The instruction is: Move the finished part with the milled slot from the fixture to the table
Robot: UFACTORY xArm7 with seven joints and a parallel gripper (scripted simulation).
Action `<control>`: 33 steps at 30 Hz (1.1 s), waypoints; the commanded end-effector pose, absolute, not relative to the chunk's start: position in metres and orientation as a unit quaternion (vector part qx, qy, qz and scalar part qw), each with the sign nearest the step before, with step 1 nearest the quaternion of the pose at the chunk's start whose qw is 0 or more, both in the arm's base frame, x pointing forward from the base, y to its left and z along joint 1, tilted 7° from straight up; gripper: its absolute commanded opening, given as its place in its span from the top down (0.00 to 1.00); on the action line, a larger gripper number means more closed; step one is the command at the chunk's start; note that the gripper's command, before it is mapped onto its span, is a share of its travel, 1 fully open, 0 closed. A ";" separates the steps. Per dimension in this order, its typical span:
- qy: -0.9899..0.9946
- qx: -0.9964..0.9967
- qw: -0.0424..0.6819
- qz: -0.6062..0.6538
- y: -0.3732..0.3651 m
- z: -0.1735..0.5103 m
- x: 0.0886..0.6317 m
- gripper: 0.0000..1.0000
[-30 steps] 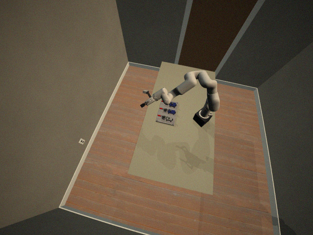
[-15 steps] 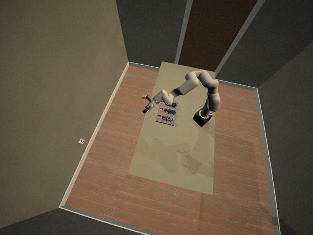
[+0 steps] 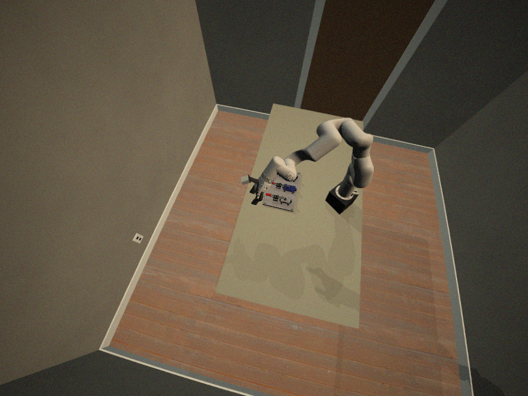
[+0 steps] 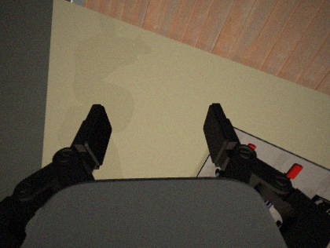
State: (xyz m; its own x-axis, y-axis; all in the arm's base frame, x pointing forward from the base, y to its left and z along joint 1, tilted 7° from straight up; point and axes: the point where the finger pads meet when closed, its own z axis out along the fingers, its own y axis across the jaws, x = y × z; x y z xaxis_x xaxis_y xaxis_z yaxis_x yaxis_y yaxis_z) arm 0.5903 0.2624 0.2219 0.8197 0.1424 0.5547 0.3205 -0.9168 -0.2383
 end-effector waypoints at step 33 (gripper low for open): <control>-0.617 -0.784 -0.013 -0.057 0.300 0.196 0.414 0.00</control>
